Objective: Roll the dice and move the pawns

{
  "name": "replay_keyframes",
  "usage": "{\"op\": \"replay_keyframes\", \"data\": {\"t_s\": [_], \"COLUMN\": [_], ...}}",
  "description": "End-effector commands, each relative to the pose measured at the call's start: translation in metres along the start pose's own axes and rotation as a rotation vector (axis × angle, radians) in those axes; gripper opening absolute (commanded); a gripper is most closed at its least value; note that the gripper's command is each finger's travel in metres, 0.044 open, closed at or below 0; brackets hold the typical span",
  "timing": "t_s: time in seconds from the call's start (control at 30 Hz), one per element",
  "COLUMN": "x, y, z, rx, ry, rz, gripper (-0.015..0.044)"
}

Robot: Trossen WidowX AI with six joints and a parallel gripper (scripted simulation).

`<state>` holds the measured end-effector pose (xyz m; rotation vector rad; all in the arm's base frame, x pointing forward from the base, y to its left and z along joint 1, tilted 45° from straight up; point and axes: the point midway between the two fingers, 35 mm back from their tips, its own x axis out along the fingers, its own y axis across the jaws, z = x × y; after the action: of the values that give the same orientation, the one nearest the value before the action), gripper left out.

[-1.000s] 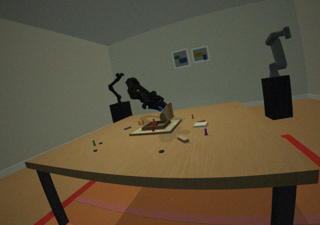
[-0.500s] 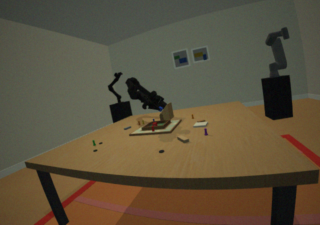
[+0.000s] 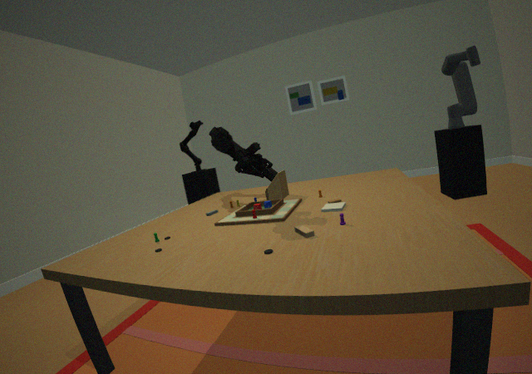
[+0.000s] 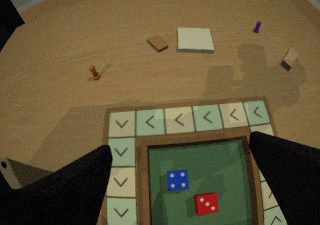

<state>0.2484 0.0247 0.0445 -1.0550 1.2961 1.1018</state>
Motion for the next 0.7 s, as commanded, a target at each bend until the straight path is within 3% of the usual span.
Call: {"op": "replay_keyframes", "data": {"t_s": [0.0,0.2,0.3,0.37,0.47,0.67], "x": [0.02,0.041,0.042,0.042,0.042,0.044], "y": [0.005,0.001,0.0,0.004,-0.014,-0.088], "z": [-0.004,-0.01,-0.009,-0.009,-0.008,-0.016], "rx": [0.023,-0.01,-0.022,-0.014,0.144,0.801], "ry": [0.223,0.73,0.781,0.688,0.694,0.679], "rz": [0.063,-0.014,-0.038,0.01,-0.054,-0.33], "gripper": [0.044,0.044,0.044,0.044,0.0361,0.0204]}}
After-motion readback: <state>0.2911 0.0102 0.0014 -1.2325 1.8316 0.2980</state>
